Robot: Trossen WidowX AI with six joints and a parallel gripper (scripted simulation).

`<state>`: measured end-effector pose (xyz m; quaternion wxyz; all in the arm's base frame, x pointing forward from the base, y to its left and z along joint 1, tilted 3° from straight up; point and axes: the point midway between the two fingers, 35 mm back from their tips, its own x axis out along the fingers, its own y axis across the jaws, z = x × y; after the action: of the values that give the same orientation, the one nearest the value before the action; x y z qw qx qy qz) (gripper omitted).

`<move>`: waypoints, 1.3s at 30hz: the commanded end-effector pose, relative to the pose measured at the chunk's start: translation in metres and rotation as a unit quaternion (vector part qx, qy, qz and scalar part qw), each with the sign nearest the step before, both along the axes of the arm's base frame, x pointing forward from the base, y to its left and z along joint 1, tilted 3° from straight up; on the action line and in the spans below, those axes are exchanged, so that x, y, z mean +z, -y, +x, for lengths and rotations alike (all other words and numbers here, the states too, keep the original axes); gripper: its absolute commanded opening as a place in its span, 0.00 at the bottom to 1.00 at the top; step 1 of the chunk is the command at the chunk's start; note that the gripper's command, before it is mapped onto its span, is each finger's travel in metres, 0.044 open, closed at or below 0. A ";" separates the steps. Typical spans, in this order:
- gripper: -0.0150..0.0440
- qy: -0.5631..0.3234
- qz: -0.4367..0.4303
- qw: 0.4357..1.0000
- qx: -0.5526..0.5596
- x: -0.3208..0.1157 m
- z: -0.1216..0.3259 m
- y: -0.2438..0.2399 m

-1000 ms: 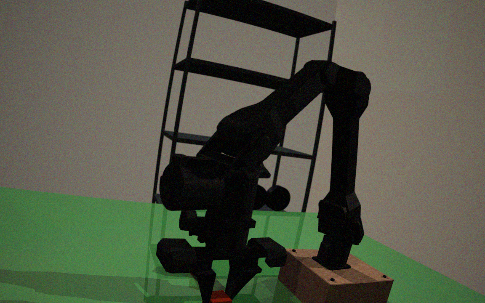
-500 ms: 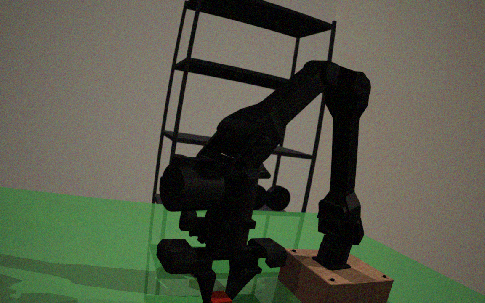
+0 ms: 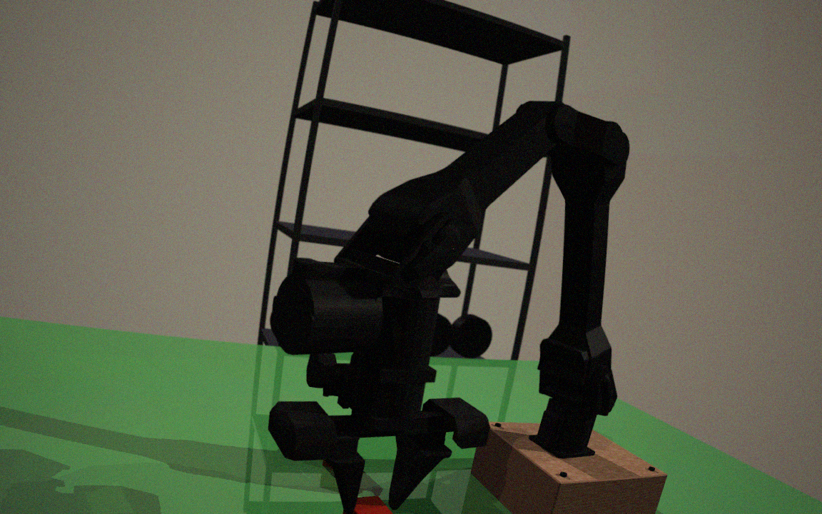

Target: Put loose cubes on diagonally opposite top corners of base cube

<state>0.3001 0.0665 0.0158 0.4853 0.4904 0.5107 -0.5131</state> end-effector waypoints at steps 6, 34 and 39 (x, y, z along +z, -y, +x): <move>0.60 0.007 0.002 1.000 0.000 0.012 0.004 -0.001; 0.70 0.004 0.005 0.996 0.093 0.026 0.004 0.018; 0.70 0.005 0.009 0.981 0.196 0.030 0.004 0.039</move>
<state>0.3047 0.0412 0.0420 0.5470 0.4236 0.5733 -0.4389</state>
